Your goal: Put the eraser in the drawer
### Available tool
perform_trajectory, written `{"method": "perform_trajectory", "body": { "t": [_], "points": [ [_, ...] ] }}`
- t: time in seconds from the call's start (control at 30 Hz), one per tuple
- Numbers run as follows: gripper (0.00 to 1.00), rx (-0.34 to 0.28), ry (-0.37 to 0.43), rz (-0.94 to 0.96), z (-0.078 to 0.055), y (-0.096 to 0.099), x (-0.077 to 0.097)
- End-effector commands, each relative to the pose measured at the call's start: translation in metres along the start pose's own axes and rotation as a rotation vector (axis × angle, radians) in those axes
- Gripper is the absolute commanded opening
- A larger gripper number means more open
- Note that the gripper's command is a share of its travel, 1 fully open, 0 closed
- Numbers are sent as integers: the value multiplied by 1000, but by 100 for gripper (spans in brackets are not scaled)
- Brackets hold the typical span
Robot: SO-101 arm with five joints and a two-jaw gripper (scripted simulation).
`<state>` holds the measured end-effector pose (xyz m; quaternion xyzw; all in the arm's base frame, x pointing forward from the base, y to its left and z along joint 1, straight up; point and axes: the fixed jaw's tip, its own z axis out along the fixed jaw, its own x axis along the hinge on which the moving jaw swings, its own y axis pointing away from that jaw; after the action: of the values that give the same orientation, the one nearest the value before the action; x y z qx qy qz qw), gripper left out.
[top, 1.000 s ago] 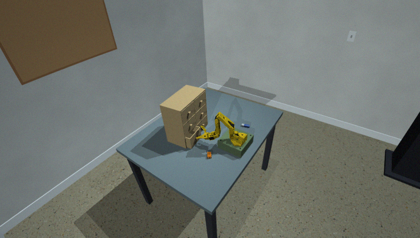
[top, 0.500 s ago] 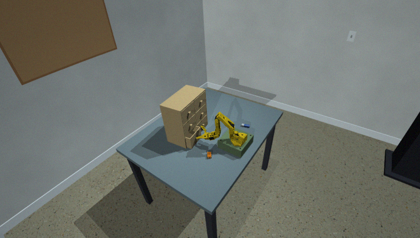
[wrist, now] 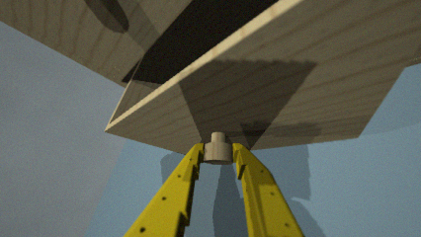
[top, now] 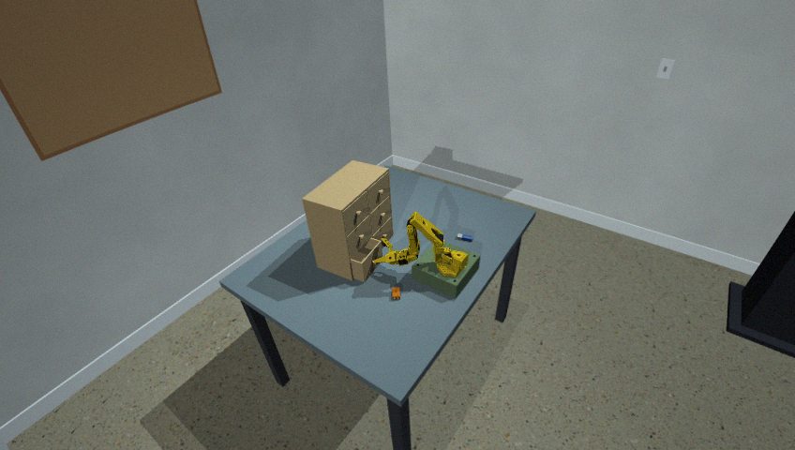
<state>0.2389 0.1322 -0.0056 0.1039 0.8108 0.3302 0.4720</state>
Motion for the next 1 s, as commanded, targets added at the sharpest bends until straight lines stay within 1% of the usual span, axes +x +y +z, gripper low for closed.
{"method": "perform_trajectory", "body": {
  "t": [0.0, 0.53, 0.97],
  "points": [
    [0, -20, 26, -4, -4, 5, 7],
    [0, -21, 26, -4, -4, 5, 7],
    [0, -29, 33, -8, -11, 6, 11]
  ]
}}
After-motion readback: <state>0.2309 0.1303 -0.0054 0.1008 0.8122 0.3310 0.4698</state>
